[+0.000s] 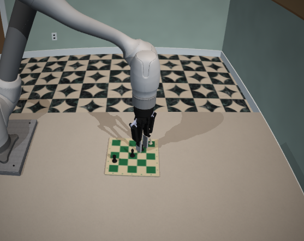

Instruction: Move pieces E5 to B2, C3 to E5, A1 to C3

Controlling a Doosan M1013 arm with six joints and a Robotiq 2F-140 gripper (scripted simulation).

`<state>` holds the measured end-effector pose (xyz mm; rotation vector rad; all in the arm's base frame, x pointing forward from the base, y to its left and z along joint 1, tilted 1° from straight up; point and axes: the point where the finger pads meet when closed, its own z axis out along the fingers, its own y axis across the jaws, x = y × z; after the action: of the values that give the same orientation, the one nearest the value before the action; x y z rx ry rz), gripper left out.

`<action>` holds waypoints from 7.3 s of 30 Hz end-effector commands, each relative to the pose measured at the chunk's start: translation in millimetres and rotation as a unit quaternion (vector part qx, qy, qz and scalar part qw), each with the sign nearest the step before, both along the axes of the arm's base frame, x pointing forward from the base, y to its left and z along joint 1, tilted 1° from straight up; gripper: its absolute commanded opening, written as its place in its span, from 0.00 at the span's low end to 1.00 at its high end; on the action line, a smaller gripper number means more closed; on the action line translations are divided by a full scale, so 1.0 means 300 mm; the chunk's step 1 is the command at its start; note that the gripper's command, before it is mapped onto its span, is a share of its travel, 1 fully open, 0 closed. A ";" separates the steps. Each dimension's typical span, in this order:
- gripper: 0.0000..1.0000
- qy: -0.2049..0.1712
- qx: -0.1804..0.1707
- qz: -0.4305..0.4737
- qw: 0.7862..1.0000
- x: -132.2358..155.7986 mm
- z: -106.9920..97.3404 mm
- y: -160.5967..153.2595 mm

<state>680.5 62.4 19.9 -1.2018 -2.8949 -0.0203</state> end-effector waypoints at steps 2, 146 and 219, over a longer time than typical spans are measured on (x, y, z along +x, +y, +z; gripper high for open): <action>0.20 0.000 0.000 0.000 1.000 0.000 0.006 0.000; 0.22 0.008 -0.001 -0.513 0.858 -0.130 0.206 -0.129; 0.22 0.008 -0.001 -0.513 0.858 -0.131 0.125 -0.128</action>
<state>641.0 24.0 60.2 -2.5123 -1.8649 -0.0117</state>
